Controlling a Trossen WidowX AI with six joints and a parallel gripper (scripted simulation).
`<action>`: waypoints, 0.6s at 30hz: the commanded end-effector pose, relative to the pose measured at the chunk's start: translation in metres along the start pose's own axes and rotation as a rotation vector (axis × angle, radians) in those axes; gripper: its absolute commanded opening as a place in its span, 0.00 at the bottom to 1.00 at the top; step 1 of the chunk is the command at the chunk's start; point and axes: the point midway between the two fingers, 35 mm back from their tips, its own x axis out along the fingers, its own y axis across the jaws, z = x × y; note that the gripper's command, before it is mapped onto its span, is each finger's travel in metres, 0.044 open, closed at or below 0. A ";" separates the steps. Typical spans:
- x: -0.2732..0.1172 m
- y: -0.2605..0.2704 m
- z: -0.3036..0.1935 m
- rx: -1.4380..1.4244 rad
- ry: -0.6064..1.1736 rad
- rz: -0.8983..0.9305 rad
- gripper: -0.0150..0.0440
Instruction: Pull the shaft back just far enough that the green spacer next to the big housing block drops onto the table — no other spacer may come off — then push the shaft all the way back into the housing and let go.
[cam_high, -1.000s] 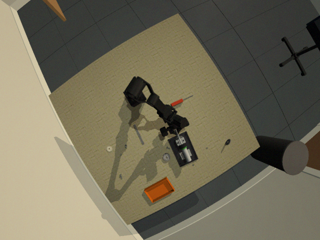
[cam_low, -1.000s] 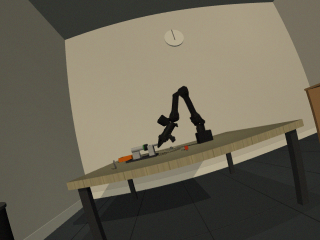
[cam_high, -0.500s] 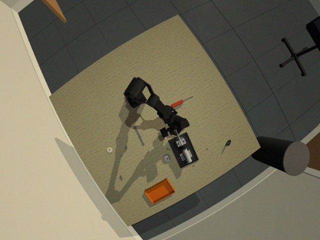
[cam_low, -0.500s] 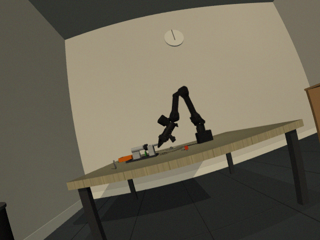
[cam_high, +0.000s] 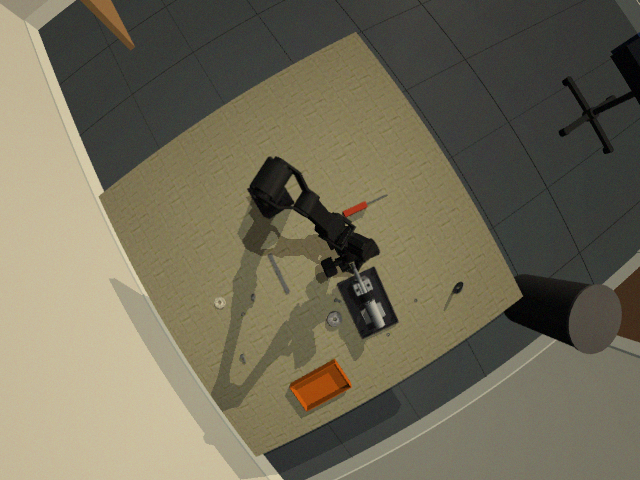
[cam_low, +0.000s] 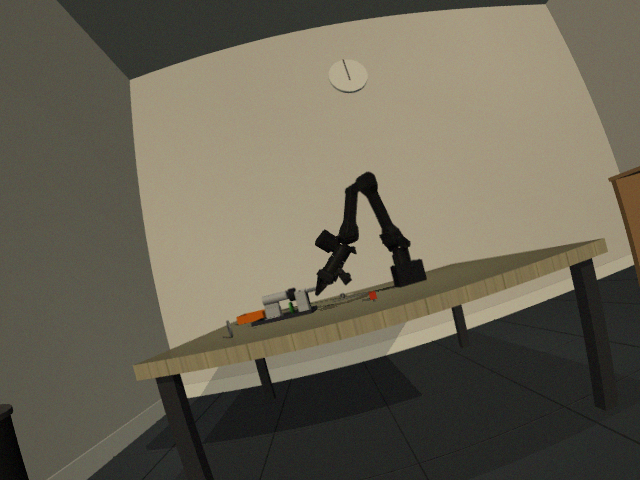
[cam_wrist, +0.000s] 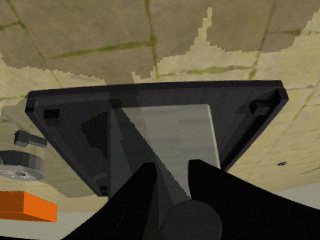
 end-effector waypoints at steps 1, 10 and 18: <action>0.000 0.000 0.000 0.003 0.001 -0.001 0.25; 0.002 0.000 -0.003 0.003 0.001 -0.001 0.25; 0.004 0.000 -0.004 0.003 0.001 -0.001 0.25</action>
